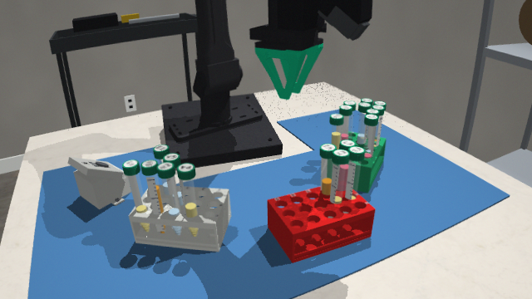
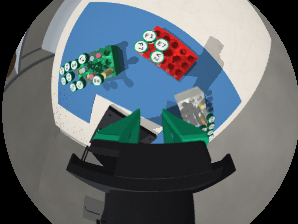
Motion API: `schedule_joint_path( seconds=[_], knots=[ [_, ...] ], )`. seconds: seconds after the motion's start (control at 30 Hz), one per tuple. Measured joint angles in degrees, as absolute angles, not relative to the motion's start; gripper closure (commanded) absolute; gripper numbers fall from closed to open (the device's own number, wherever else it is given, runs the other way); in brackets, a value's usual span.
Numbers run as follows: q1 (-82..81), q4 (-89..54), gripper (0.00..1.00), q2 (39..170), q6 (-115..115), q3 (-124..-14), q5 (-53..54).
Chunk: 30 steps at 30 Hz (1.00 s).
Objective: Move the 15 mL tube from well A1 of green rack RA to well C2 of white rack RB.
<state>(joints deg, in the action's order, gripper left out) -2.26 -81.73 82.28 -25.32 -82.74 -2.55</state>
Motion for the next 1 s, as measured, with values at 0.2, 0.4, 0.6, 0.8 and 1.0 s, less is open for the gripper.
schedule_joint_path(
  seconds=[0.2, 0.4, 0.6, 0.8, 1.0],
  knots=[
    [-2.6, -82.2, 0.7, 84.1, -31.9, -84.6, -2.7],
    [-4.5, -82.7, 0.7, 92.4, -32.6, -92.9, -3.0],
    [-5.7, -83.4, 0.7, 97.7, -31.8, -99.7, -3.1],
    [-5.5, -84.3, 0.7, 96.8, -31.7, -99.6, -3.1],
    [-5.5, -84.5, 0.7, 96.3, -31.8, -99.0, -3.1]
  ],
)
